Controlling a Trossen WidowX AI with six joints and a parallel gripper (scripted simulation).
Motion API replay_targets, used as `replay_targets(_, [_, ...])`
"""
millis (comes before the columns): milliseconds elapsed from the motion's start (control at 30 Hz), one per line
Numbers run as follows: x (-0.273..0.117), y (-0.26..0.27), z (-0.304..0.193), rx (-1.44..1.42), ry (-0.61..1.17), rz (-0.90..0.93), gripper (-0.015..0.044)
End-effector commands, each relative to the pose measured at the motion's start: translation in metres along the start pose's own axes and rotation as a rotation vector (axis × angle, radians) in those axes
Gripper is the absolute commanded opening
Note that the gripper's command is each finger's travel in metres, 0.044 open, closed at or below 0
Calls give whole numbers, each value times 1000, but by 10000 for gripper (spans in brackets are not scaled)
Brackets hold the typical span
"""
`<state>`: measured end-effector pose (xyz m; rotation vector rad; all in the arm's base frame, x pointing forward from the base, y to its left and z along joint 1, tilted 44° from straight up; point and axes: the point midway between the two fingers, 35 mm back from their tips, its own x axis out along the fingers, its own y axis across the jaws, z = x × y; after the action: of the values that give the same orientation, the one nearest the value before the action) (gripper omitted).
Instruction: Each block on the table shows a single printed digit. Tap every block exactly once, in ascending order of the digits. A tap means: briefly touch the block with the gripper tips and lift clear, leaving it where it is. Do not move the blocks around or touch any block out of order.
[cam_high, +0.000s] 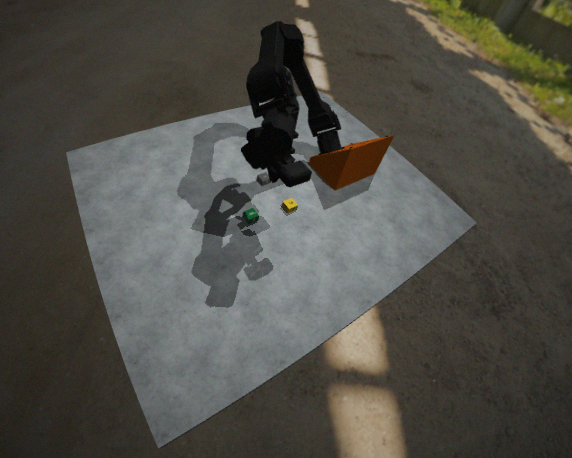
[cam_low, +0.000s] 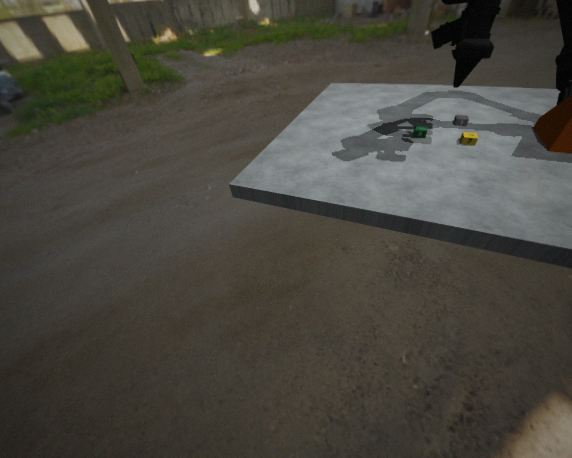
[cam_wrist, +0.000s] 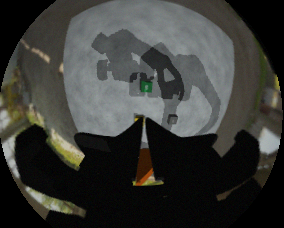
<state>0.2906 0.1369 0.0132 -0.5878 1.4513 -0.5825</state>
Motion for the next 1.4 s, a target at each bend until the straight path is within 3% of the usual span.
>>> replay_targets(0, [1,8,-47,-14,5,-4,20])
replay_targets(200, [6,8,-67,-14,8,-8,20])
replay_targets(400, [82,7,-67,-13,7,-10,20])
replay_targets(1367, [115,6,-68,-13,7,-12,20])
